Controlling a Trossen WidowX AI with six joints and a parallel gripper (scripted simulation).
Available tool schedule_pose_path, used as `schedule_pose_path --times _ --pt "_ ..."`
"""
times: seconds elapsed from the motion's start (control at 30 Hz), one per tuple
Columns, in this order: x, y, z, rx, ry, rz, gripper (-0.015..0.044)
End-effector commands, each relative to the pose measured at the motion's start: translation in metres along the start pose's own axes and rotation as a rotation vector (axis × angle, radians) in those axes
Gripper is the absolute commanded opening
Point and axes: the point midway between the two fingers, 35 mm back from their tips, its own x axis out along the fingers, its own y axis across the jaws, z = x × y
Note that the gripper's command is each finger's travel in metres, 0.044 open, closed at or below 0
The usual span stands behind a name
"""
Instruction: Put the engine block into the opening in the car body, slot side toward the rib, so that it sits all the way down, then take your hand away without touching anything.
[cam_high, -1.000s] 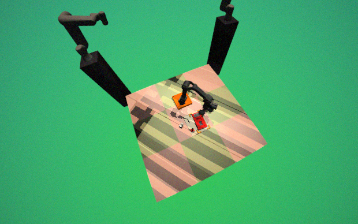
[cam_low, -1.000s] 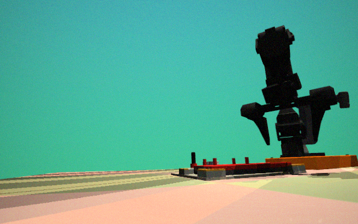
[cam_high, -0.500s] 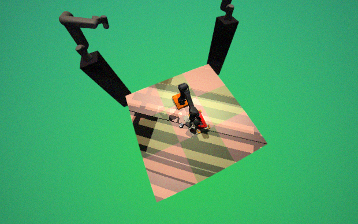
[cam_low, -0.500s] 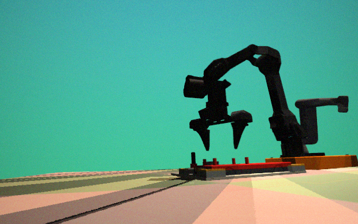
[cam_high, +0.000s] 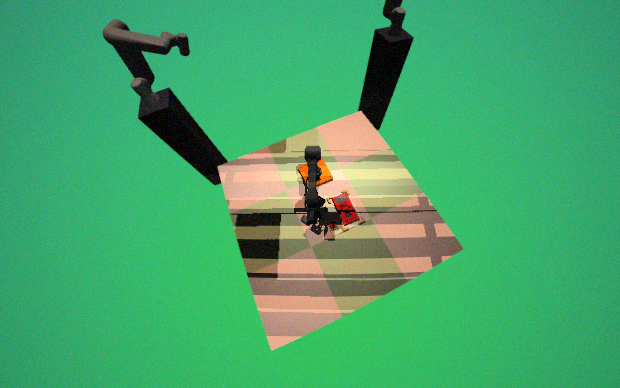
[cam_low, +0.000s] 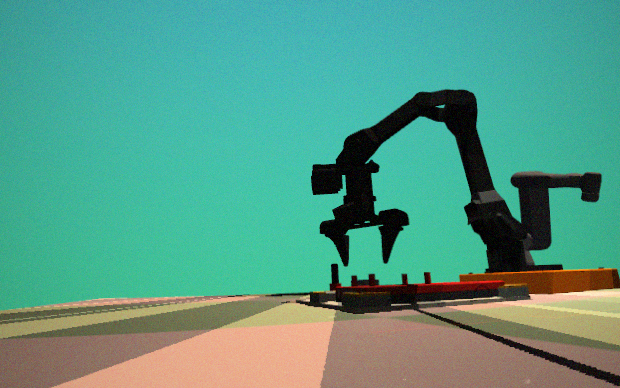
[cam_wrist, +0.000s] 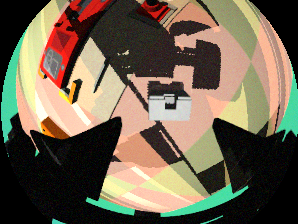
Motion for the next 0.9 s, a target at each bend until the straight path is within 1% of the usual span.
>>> schedule_pose_path --times 0.0,0.87 --pt "0.009 -0.003 -0.001 -0.009 -0.002 -0.002 0.0440" --pt "0.049 -0.004 0.000 -0.009 -0.002 -0.002 0.0440"
